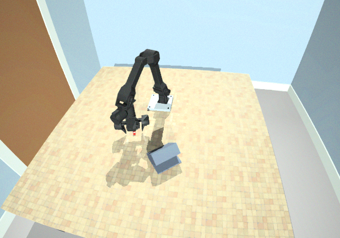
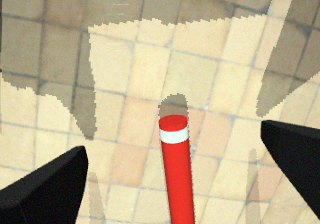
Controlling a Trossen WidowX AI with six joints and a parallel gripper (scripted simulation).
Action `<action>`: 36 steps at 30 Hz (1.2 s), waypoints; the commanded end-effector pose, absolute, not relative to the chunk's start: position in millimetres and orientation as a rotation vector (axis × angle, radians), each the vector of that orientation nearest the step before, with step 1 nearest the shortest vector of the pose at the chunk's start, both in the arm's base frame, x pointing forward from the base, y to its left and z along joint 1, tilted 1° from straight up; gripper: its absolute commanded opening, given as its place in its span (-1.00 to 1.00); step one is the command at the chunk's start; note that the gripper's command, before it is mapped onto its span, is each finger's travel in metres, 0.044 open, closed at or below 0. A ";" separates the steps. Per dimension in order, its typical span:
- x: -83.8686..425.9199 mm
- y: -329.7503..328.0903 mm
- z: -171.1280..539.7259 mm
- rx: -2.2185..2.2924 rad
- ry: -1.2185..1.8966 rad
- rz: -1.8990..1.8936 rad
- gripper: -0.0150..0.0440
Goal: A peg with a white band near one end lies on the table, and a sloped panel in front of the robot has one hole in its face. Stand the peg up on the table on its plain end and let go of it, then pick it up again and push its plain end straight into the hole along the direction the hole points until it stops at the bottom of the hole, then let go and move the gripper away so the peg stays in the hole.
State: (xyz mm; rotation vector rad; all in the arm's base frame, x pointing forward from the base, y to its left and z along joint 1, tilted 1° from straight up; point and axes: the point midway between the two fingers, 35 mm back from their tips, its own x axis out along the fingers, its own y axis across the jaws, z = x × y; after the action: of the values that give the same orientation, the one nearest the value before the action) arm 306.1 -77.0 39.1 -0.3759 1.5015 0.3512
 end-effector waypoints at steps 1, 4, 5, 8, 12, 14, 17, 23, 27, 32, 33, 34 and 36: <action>305.0 -77.3 34.6 -0.378 1.507 0.351 0.82; 305.0 -77.3 34.6 -0.378 1.507 0.351 0.56; 305.0 -77.3 34.6 -0.378 1.507 0.351 0.47; 305.0 -77.3 34.6 -0.378 1.507 0.351 0.20; 305.0 -77.3 34.6 -0.378 1.507 0.351 -0.12; 305.0 -77.3 34.6 -0.378 1.507 0.351 -0.12; 305.0 -77.3 34.6 -0.378 1.507 0.351 -0.12; 305.0 -77.3 34.6 -0.378 1.507 0.351 -0.12; 305.0 -77.3 34.6 -0.378 1.507 0.351 -0.21; 305.0 -77.3 34.6 -0.378 1.507 0.351 -0.32; 305.0 -77.3 34.6 -0.378 1.507 0.351 -0.32; 305.0 -77.3 34.6 -0.378 1.507 0.351 -0.32; 305.0 -77.3 34.6 -0.378 1.507 0.351 -0.32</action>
State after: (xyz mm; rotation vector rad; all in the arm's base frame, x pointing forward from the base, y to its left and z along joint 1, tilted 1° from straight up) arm 305.1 -76.7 35.0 -0.3746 1.5053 0.3529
